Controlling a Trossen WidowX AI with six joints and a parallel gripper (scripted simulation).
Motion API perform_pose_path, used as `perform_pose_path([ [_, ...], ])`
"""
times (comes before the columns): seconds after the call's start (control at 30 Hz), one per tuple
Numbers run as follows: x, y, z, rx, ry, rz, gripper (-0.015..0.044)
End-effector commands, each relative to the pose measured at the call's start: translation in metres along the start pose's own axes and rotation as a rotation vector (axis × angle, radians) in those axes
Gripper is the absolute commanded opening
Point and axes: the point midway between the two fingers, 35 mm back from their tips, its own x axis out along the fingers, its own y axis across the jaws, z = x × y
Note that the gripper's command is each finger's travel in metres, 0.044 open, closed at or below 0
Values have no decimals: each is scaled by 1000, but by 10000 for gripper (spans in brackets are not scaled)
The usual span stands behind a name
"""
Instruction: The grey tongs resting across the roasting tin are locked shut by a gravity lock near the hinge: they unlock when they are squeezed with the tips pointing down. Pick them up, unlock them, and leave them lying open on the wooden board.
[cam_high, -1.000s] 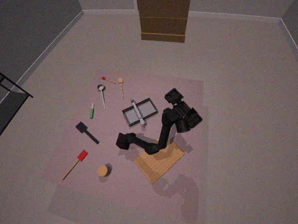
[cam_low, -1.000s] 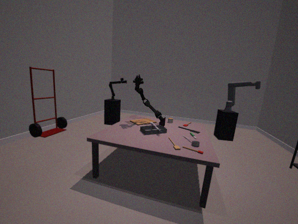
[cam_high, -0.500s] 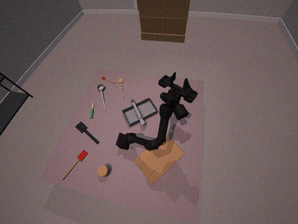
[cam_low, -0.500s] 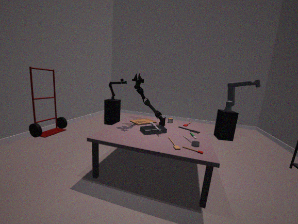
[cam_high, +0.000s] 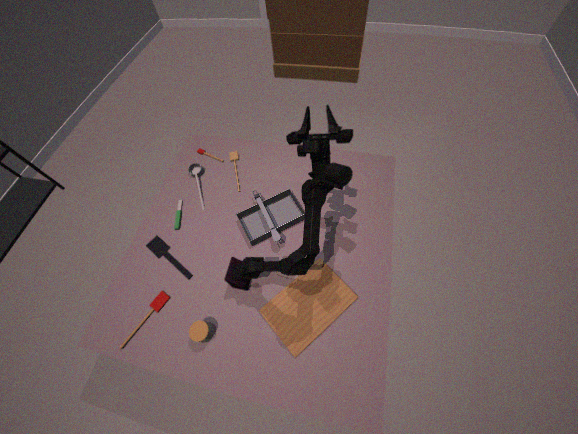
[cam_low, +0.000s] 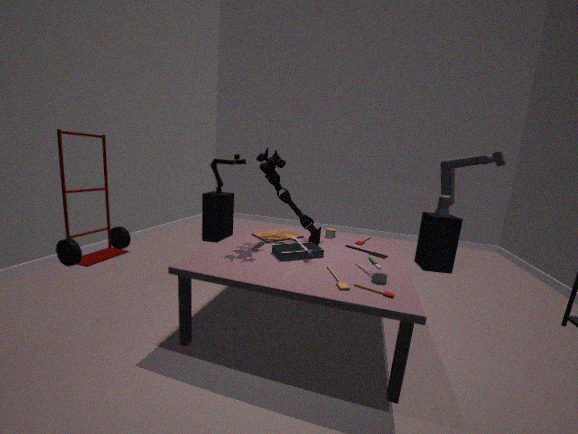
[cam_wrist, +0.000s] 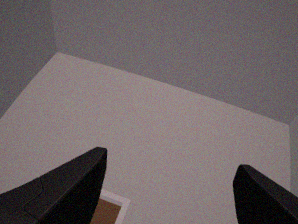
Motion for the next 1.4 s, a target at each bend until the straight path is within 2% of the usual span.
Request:
perform_pose_path([
  [0.0,0,18,-28,81,86,51,260],
  [0.2,-8,78,-103,278,343,194,260],
  [0.37,-31,134,-166,433,599,310,260],
  [0.53,-72,192,-218,573,878,427,260],
  [0.73,-142,255,-263,712,1243,574,260],
  [0.97,-245,313,-283,826,1714,763,260],
  [1.2,-349,338,-268,842,2209,1005,260],
  [1.3,-384,337,-255,813,2396,1120,260],
  [1.37,-392,336,-252,803,2438,1150,260],
])
